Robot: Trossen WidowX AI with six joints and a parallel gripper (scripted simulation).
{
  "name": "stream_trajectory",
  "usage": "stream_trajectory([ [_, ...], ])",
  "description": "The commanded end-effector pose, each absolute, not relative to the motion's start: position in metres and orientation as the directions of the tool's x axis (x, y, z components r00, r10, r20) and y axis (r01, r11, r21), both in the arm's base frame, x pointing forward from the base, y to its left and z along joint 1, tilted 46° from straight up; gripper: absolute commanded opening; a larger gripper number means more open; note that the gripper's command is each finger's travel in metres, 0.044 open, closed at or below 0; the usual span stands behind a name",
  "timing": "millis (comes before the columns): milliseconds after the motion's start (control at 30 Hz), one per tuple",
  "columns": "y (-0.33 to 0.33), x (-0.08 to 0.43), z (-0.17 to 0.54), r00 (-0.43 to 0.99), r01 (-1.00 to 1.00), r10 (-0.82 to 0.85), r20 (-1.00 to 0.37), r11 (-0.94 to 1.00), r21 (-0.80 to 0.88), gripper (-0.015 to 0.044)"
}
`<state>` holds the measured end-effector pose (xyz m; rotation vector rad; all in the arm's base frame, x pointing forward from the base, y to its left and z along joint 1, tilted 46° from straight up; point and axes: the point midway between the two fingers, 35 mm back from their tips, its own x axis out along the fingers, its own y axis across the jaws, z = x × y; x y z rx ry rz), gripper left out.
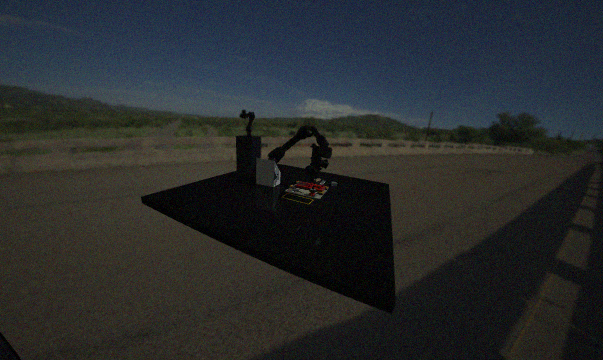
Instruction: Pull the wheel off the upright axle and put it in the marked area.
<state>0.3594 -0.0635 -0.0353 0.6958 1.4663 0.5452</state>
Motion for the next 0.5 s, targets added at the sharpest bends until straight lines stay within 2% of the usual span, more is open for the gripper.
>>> stream_trajectory([
  [0,-0.064,0.361,-0.039,0.043,0.091,0.713,-0.700,0.695,0.714,0.0300],
  [467,-0.012,0.362,-0.089,0.043,0.091,0.715,-0.698,0.693,0.716,0.0300],
])
